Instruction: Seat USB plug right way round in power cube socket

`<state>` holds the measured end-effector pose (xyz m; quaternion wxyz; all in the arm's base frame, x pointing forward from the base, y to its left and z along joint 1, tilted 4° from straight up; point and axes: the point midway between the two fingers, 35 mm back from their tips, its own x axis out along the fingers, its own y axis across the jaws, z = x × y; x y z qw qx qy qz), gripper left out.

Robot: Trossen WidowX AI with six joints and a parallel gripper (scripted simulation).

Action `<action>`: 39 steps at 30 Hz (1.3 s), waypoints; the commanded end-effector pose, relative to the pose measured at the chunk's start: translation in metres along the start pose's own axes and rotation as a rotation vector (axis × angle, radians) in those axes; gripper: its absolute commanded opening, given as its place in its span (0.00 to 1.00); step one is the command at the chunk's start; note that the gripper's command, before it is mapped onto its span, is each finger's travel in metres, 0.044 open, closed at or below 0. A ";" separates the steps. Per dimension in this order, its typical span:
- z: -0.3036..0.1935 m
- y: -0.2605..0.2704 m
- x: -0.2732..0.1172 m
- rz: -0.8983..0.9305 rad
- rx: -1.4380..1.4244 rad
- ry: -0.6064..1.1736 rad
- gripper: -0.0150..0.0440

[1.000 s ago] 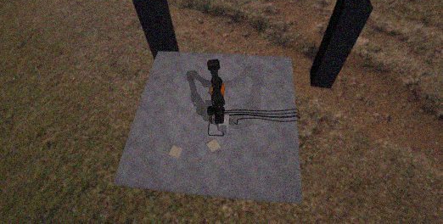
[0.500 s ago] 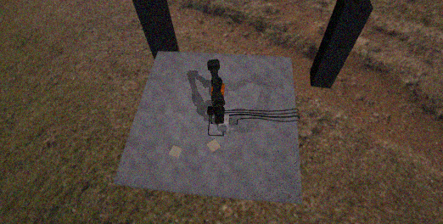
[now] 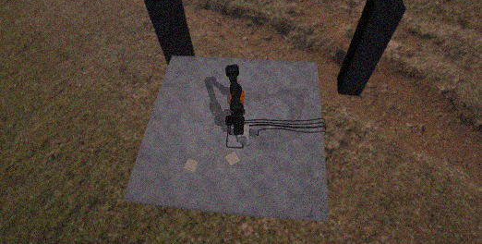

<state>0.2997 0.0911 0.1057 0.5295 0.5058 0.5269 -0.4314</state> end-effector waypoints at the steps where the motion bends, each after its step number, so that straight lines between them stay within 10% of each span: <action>1: 0.000 0.000 0.002 -0.002 -0.005 0.002 0.25; 9: 0.000 0.000 0.002 -0.002 -0.005 0.002 0.25; 13: 0.000 0.000 0.000 0.000 0.000 0.000 0.42; 39: -0.001 0.000 -0.008 0.000 0.000 0.000 0.42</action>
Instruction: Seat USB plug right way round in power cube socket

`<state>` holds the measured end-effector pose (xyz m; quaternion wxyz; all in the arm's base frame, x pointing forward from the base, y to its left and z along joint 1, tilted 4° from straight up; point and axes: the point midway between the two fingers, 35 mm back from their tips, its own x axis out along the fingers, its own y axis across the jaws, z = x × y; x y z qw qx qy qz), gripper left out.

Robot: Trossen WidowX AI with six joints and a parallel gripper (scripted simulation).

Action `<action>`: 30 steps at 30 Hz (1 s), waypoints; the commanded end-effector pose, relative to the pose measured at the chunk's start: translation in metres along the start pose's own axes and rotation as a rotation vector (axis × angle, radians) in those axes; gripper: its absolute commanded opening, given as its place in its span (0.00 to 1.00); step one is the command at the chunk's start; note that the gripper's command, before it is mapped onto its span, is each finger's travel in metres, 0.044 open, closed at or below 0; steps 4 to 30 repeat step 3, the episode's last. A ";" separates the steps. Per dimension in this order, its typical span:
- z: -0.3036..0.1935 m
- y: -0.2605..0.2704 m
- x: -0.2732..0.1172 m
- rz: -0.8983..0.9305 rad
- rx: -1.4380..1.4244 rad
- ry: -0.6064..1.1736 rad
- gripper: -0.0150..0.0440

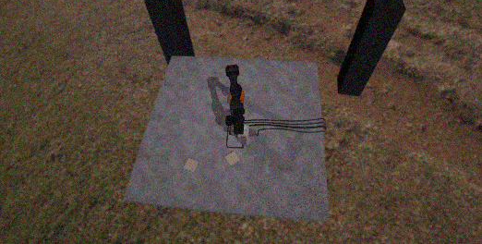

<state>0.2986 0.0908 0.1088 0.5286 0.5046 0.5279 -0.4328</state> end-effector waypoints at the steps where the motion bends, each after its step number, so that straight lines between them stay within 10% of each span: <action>1: -0.001 0.001 -0.006 0.005 0.000 0.001 0.42; 30: -0.001 0.001 -0.008 0.005 0.000 0.001 0.42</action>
